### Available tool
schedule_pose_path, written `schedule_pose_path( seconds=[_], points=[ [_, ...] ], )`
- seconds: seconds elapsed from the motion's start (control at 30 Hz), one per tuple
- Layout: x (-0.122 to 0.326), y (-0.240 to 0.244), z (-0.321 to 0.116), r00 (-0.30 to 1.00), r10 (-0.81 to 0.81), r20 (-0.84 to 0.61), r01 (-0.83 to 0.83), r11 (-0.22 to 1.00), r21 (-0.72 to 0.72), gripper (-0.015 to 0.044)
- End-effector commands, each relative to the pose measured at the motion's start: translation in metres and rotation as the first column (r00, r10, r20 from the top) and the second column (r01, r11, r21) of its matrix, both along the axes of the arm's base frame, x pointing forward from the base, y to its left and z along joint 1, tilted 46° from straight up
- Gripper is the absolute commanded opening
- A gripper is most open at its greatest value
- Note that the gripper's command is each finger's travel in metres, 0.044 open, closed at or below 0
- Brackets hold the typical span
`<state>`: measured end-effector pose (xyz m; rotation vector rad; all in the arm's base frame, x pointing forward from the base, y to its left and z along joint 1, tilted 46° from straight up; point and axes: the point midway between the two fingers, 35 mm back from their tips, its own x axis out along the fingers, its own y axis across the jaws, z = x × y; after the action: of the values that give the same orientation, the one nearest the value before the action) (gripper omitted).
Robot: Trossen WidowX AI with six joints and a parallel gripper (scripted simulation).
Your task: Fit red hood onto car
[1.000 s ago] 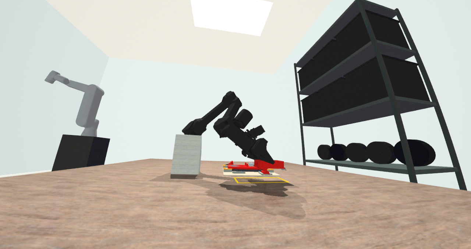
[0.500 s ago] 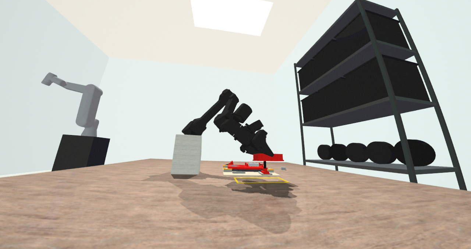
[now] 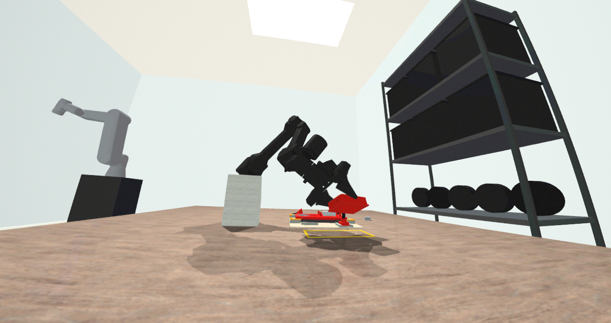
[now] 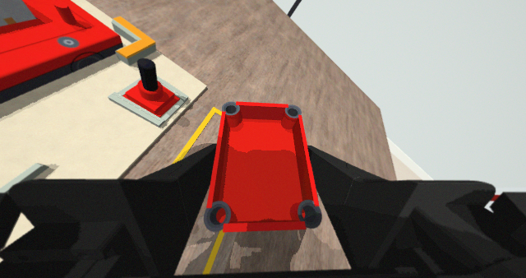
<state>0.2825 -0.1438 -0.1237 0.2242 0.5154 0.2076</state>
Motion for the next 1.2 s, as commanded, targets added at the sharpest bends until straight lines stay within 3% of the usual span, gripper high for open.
schedule_pose_path(
  seconds=[0.0,0.53,1.17],
  points=[
    [0.0005,-0.0005,0.0003,0.998,0.056,0.030,-0.053,0.993,-0.103,0.0000],
    [0.0005,-0.0004,0.0002,0.948,0.309,0.075,-0.228,0.824,-0.518,0.0000],
    [0.0005,-0.0004,0.0001,0.819,0.574,-0.020,-0.292,0.385,-0.875,0.0000]
  ],
)
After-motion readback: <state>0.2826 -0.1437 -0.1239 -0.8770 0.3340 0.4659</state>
